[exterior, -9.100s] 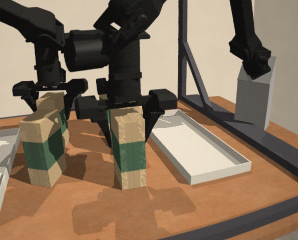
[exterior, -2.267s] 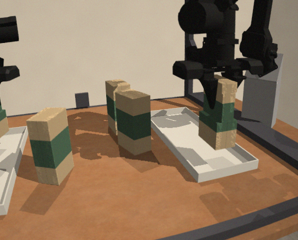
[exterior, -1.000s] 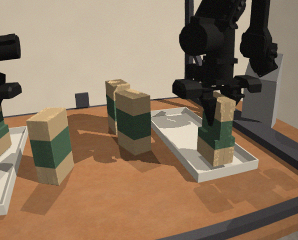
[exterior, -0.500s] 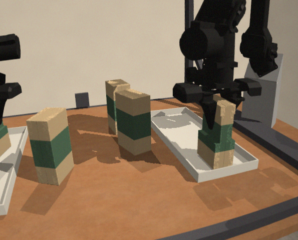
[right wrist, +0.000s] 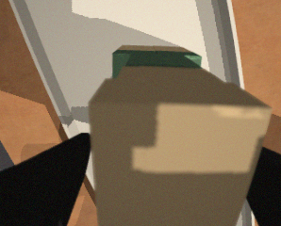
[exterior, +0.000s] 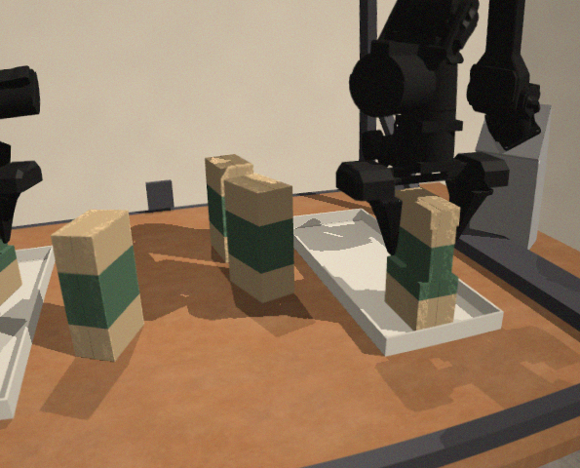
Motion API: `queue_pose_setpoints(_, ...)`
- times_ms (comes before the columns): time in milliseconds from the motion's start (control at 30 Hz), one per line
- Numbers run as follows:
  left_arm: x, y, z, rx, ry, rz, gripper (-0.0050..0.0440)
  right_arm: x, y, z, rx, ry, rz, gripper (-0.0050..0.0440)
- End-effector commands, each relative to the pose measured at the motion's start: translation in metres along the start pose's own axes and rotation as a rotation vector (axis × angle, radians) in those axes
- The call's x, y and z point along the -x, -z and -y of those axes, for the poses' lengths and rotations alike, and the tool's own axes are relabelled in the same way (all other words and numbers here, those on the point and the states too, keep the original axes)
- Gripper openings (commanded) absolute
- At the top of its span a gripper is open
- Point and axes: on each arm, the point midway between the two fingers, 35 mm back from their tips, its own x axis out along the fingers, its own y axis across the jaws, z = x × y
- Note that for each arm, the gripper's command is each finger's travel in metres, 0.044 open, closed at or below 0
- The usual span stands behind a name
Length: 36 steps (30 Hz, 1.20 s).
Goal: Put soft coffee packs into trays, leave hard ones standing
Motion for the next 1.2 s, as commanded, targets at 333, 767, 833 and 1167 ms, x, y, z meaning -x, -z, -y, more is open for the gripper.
queue_pose_setpoints(333,0.003,0.002,-0.003,-0.003,-0.016,-0.005,0.0366,0.002,0.000,0.003,-0.008,0.009,0.008,0.0364)
queue_pose_setpoints(767,0.028,0.002,-0.003,-0.002,-0.016,-0.005,0.0366,0.069,0.000,0.002,-0.008,0.007,0.011,0.0364)
queue_pose_setpoints(833,0.028,0.002,-0.003,-0.002,-0.016,-0.005,0.0366,0.069,0.000,0.002,-0.008,0.007,0.011,0.0364)
queue_pose_setpoints(1167,0.077,0.002,-0.002,-0.002,-0.017,-0.005,0.0366,0.077,0.000,0.002,-0.008,0.007,0.011,0.0364)
